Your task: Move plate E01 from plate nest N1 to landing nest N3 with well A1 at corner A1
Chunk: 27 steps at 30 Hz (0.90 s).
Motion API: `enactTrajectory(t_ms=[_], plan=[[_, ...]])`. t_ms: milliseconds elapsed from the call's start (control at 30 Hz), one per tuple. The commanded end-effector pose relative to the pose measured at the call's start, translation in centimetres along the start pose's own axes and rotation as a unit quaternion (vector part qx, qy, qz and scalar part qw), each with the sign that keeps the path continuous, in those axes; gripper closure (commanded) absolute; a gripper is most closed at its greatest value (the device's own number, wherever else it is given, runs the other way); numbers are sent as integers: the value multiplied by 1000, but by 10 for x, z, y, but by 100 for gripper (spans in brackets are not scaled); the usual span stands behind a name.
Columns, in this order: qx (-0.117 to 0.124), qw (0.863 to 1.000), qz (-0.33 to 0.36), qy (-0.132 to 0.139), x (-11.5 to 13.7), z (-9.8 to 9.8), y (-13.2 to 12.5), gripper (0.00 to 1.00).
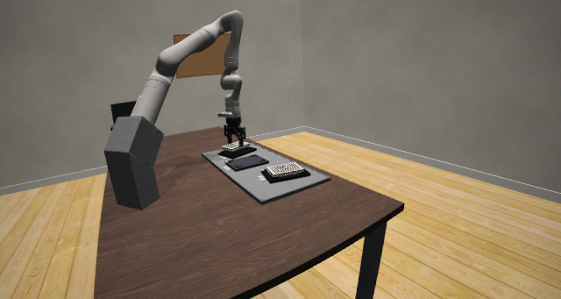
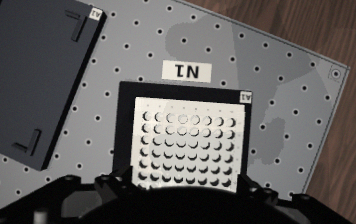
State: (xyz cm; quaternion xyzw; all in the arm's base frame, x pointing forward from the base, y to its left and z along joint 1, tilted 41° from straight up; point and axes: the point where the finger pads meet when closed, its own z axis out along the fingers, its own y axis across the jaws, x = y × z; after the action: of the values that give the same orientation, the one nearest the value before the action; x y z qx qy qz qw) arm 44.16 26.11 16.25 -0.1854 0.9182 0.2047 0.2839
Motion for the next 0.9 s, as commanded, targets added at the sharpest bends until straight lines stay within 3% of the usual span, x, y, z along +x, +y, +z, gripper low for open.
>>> enactTrajectory(t_ms=[0,567,867], plan=[[3,1000,2,-4,-3,-6,-4,100],[3,1000,2,-4,-3,-26,-4,100],[3,1000,2,-4,-3,-27,-4,100]])
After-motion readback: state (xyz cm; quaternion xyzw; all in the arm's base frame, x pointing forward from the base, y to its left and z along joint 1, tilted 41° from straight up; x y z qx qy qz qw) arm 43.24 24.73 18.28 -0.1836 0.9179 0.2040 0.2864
